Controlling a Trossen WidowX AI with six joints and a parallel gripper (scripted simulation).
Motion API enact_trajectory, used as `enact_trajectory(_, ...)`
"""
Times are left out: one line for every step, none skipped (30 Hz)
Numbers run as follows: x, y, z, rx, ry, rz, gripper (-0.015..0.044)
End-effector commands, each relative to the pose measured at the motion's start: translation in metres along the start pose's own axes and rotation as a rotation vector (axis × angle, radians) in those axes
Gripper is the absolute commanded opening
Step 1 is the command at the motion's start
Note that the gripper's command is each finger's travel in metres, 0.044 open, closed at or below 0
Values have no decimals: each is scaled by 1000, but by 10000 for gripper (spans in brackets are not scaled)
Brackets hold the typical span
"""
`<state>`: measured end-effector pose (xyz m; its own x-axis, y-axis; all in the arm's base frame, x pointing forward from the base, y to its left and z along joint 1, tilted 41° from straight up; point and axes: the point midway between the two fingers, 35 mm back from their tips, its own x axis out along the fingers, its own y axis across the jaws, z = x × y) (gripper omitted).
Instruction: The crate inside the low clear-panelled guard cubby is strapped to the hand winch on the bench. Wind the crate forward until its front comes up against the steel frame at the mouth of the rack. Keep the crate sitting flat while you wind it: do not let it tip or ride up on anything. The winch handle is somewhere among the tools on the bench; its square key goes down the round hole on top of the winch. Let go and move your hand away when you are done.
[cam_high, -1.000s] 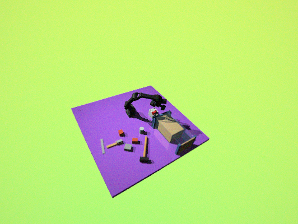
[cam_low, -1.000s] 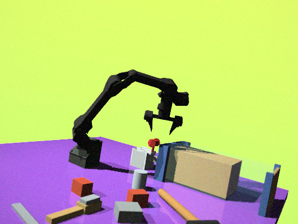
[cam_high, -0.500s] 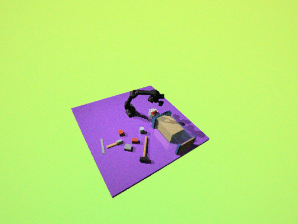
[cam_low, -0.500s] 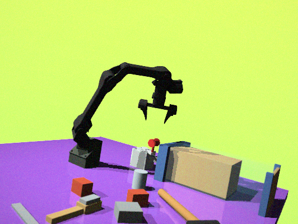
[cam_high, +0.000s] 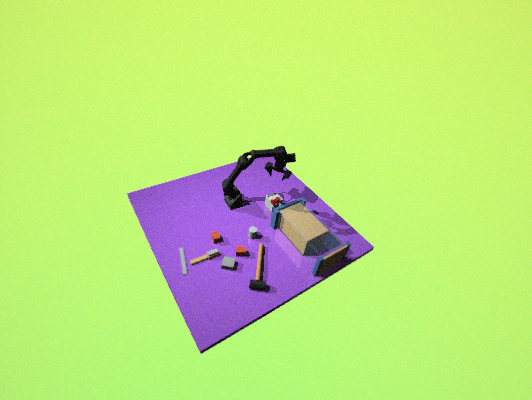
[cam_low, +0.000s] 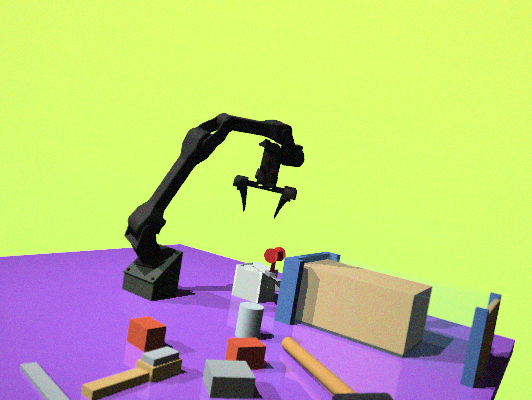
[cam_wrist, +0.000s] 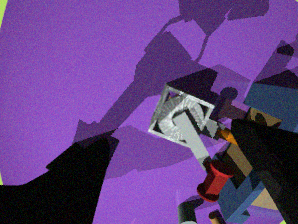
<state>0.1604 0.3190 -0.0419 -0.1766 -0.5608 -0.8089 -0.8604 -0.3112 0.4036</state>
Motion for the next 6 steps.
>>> enact_trajectory(0,-1,1,13,7,-4,440)
enact_trajectory(0,-1,1,13,7,-4,440)
enact_trajectory(0,-1,1,13,7,-4,440)
enact_trajectory(0,-1,1,13,7,-4,440)
enact_trajectory(0,-1,1,13,7,-4,440)
enact_trajectory(0,-1,1,13,7,-4,440)
